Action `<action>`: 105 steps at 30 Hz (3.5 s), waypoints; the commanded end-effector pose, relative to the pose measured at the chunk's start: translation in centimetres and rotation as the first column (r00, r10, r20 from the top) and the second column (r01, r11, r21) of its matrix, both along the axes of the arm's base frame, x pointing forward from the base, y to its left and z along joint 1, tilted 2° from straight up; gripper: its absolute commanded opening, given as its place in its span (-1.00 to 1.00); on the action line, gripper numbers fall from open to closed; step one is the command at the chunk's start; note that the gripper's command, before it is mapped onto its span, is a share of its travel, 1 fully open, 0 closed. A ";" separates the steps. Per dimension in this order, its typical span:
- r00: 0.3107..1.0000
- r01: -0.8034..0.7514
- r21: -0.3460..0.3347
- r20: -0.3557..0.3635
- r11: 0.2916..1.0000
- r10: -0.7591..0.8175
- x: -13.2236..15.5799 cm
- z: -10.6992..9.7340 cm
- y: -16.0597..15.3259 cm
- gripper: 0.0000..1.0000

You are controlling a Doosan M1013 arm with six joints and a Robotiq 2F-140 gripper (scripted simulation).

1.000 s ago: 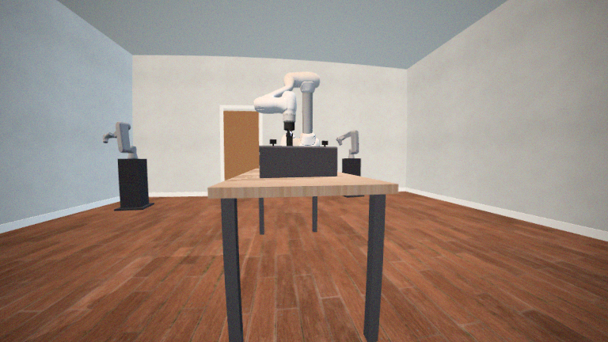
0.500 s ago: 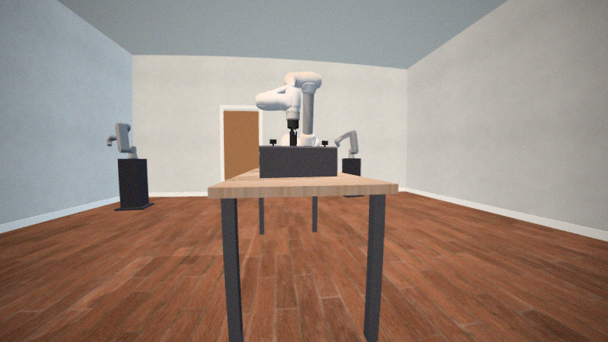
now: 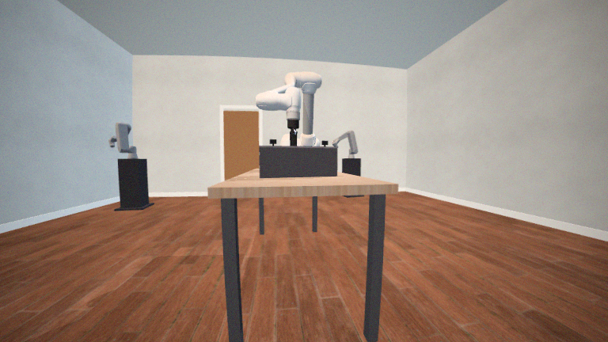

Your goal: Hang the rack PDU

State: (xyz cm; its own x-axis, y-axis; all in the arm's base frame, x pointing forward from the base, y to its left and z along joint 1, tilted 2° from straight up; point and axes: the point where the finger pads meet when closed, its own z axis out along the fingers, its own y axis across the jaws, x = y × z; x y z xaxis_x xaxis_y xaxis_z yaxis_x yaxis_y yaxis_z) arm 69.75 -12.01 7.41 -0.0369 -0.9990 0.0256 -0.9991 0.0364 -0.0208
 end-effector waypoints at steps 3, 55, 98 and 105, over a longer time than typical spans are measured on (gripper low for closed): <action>1.000 0.000 0.000 0.000 1.000 0.000 0.0 0.0 0.0 -1.00; 1.000 0.000 0.000 0.000 1.000 0.000 1.4 0.0 -0.1 -1.00; 1.000 0.000 0.000 0.000 1.000 0.000 2.1 0.0 -0.1 -1.00; 1.000 0.000 0.000 0.000 1.000 0.000 2.1 -0.2 -0.1 -1.00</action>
